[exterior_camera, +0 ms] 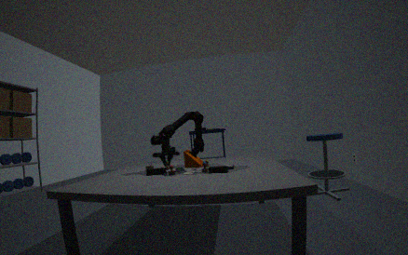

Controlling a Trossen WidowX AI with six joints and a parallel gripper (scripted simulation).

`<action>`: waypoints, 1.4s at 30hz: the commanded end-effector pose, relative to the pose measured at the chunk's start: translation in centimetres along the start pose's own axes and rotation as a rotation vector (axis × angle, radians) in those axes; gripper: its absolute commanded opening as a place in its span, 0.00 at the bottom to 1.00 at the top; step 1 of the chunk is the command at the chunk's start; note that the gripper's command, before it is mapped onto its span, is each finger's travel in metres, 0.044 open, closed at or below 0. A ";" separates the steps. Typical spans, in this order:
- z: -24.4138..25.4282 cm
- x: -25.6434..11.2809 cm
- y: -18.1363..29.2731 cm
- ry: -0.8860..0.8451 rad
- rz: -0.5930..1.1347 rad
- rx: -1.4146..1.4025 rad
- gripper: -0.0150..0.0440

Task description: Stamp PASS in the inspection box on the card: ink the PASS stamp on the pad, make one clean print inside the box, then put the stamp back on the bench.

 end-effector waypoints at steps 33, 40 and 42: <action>0.0 -10.5 0.1 -0.003 -0.002 0.007 0.70; 0.0 -10.5 0.1 -0.003 -0.002 0.007 0.70; 0.0 -10.5 0.1 -0.003 -0.002 0.007 0.70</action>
Point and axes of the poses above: the point midway between the two fingers, 35 mm back from their tips, its own x axis out along the fingers, its own z axis across the jaws, y = z × x, the point moved 5 cm from there along -x, back along the fingers, and after that the axes turned 5 degrees about -x, right-handed, at the moved point
